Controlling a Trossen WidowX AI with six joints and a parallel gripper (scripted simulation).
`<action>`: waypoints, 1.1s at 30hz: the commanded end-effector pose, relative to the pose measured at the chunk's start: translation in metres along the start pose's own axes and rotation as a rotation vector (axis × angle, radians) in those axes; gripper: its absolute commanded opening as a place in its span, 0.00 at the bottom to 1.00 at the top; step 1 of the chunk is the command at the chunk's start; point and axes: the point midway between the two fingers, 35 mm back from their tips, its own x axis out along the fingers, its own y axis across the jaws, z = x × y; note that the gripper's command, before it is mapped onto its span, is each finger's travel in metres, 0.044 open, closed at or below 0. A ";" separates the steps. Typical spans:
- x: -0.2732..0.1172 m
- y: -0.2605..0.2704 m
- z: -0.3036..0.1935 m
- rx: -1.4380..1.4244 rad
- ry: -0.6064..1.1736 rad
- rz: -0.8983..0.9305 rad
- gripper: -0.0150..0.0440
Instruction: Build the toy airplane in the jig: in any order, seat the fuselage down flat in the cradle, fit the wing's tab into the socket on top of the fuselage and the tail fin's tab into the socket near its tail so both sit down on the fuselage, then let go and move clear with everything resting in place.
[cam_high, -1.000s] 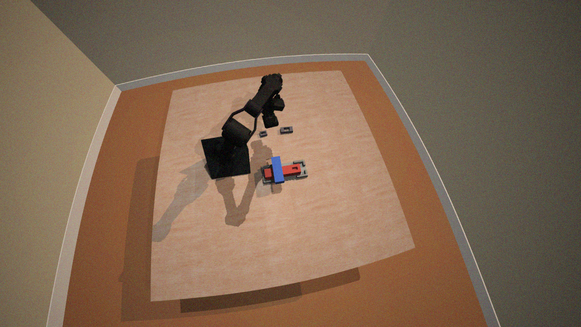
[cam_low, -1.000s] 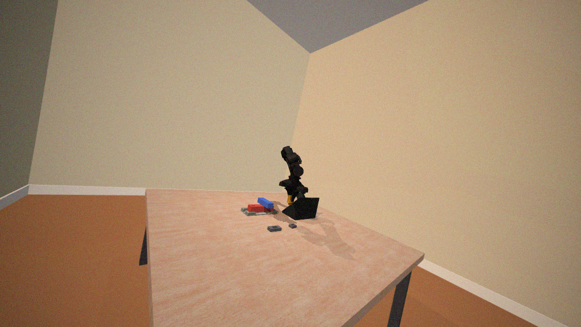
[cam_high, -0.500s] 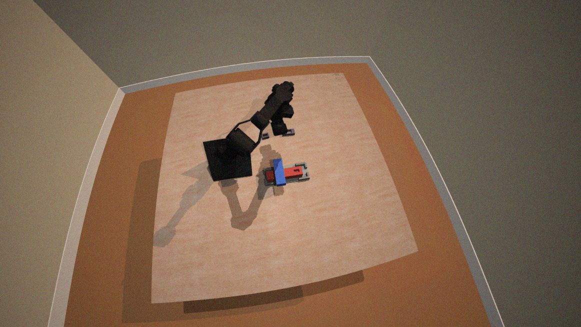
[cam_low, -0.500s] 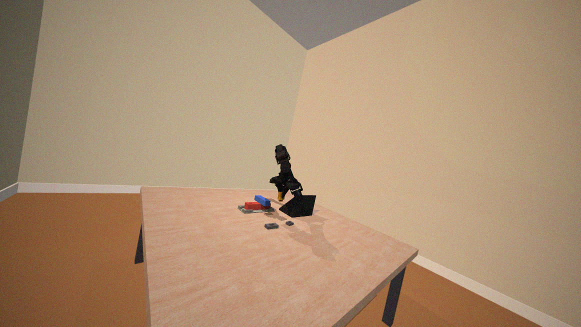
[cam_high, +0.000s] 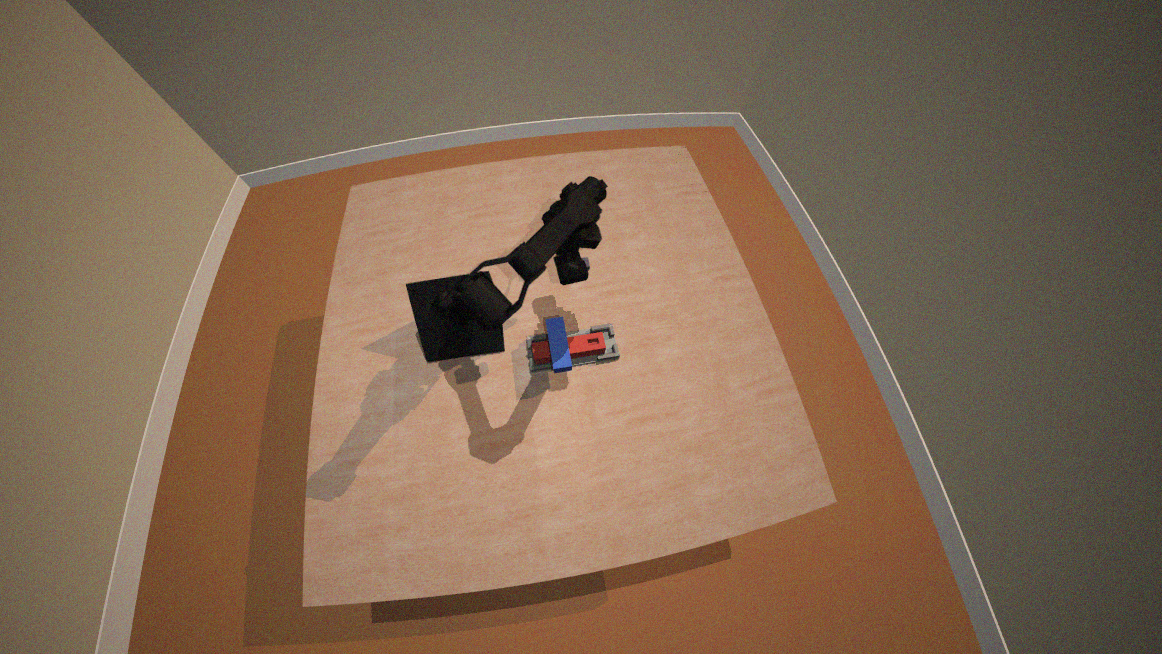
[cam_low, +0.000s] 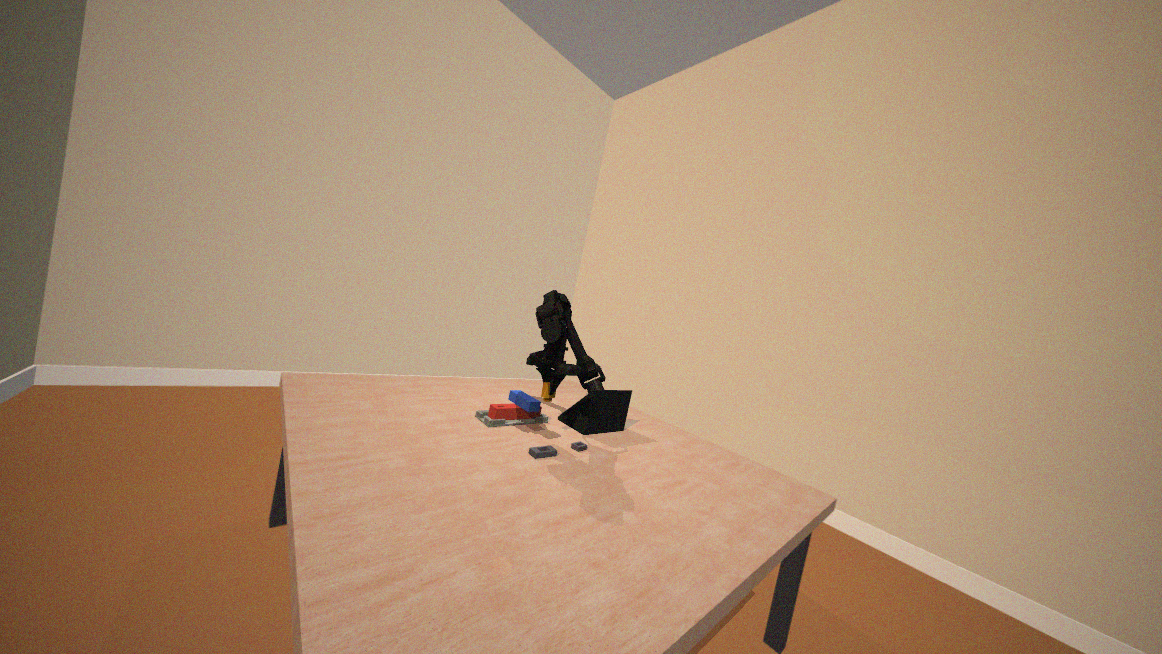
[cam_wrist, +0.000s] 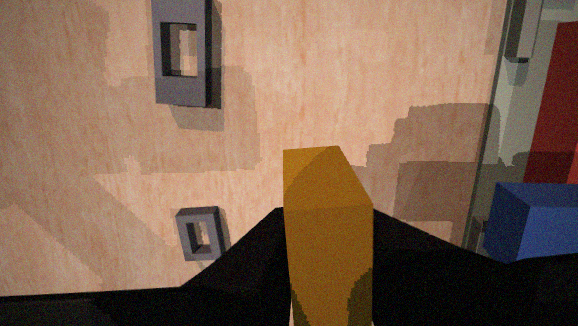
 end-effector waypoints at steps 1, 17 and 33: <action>-0.001 -0.013 0.006 0.010 -0.014 0.002 0.25; 0.006 -0.057 0.021 0.033 -0.021 -0.005 0.25; 0.013 -0.105 0.030 0.054 -0.019 -0.029 0.25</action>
